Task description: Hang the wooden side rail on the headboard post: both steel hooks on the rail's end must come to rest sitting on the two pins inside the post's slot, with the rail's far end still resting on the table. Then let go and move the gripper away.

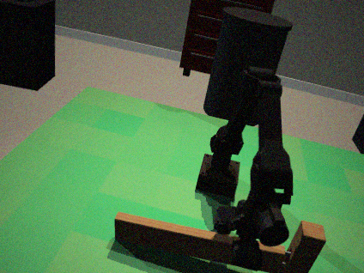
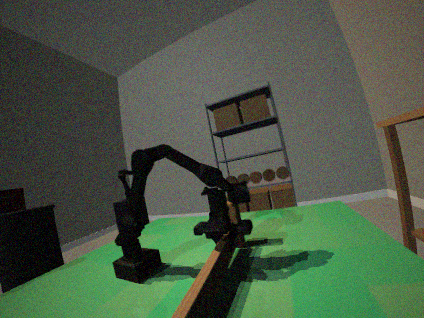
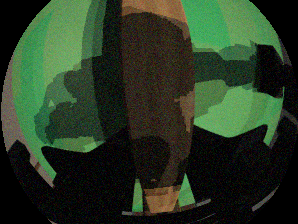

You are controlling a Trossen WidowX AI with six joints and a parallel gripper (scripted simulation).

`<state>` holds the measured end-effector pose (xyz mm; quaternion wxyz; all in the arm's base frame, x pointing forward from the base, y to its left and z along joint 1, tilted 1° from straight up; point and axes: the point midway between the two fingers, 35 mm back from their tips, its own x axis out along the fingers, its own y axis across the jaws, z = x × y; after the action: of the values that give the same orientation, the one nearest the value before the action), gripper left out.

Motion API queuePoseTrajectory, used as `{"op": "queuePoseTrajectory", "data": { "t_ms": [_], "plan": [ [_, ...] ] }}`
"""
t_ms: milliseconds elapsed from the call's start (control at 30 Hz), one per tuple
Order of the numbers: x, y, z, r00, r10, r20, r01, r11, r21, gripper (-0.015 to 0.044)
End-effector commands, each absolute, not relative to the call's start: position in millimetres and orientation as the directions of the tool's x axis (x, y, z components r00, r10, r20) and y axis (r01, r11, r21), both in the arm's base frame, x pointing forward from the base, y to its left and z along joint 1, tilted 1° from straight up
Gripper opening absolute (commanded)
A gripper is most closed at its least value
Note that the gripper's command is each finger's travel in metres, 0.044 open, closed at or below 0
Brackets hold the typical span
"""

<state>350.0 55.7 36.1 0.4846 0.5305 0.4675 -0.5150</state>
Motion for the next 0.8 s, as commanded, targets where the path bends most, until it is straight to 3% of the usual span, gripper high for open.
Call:
{"op": "queuePoseTrajectory", "data": {
  "t_ms": [0,767],
  "plan": [
    [353.2,56.8,39.2,0.046,-0.001,-0.999,0.994,-0.097,0.046,0.0],
    [351.2,59.6,37.2,0.046,-0.001,-0.999,0.994,-0.097,0.046,0.0]
  ]
}}
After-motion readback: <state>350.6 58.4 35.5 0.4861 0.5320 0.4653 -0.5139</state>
